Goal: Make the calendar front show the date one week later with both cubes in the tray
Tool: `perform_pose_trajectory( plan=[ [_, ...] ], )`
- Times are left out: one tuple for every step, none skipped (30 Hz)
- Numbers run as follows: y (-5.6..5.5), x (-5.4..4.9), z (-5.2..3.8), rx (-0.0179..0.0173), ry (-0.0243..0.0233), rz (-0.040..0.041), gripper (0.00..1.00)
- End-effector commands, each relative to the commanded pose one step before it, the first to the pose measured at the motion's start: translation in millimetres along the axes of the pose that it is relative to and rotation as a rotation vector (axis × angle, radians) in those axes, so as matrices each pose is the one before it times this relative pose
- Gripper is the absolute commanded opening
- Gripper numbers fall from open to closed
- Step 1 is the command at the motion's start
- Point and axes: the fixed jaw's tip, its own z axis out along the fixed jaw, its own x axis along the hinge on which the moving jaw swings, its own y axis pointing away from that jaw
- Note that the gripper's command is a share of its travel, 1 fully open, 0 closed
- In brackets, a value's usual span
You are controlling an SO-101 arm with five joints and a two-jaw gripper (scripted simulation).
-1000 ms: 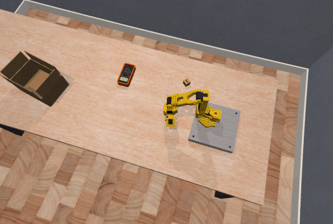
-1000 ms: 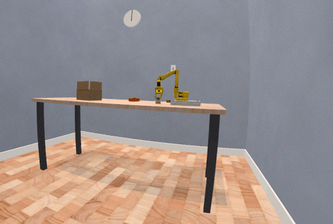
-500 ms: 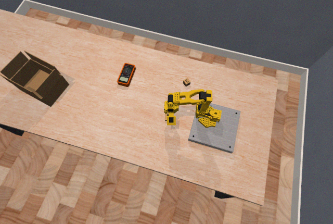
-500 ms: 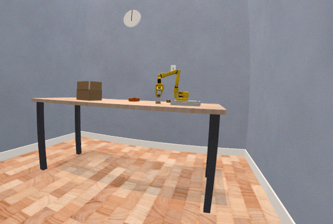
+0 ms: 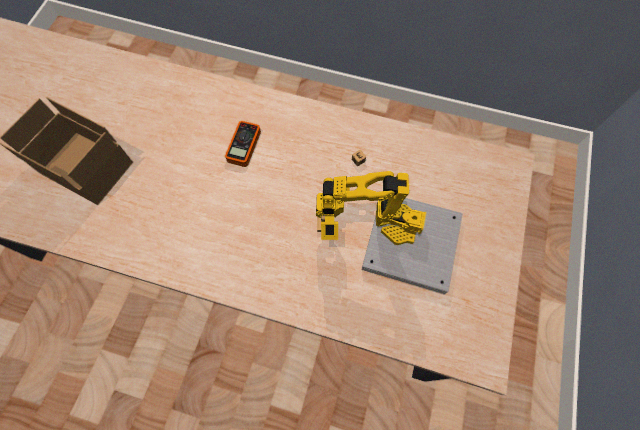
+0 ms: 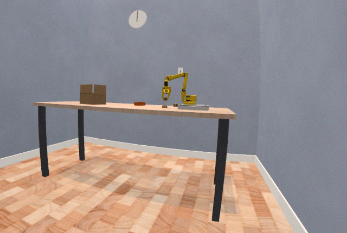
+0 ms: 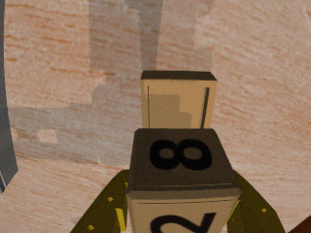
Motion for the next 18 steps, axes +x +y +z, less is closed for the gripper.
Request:
perform_pose_trajectory(
  plan=[
    [-1.64,-1.25,-0.802,0.01524,-0.00085,0.00307,0.0],
    [-0.02,0.0,0.798,0.0,0.0,0.0,0.0],
    [-0.02,0.01,0.882,0.0,0.0,0.0,0.0],
    [-0.02,0.01,0.954,0.0,0.0,0.0,0.0],
    [-0.01,0.01,1.002,0.0,0.0,0.0,0.0],
    [0.0,0.01,1.044,0.0,0.0,0.0,0.0],
    [0.01,0.01,1.056,0.0,0.0,0.0,0.0],
    [0.0,0.0,0.0,0.0,0.0,0.0,0.0],
    [0.0,0.0,0.0,0.0,0.0,0.0,0.0],
    [0.01,0.0,1.059,0.00001,-0.00001,0.0,0.0],
    [0.03,0.01,1.038,0.0,0.0,0.0,0.0],
    [0.03,0.01,0.996,0.0,0.0,0.0,0.0],
    [0.03,0.0,0.942,0.0,0.0,0.0,0.0],
    [0.04,0.01,0.87,0.0,0.0,0.0,0.0],
    [0.04,0.01,0.786,0.0,0.0,0.0,0.0],
    [0.04,0.0,0.696,0.0,0.0,0.0,0.0],
    [0.04,0.0,0.588,0.0,0.0,0.0,0.0],
    [0.03,0.01,0.48,0.0,0.0,0.0,0.0]
  ],
)
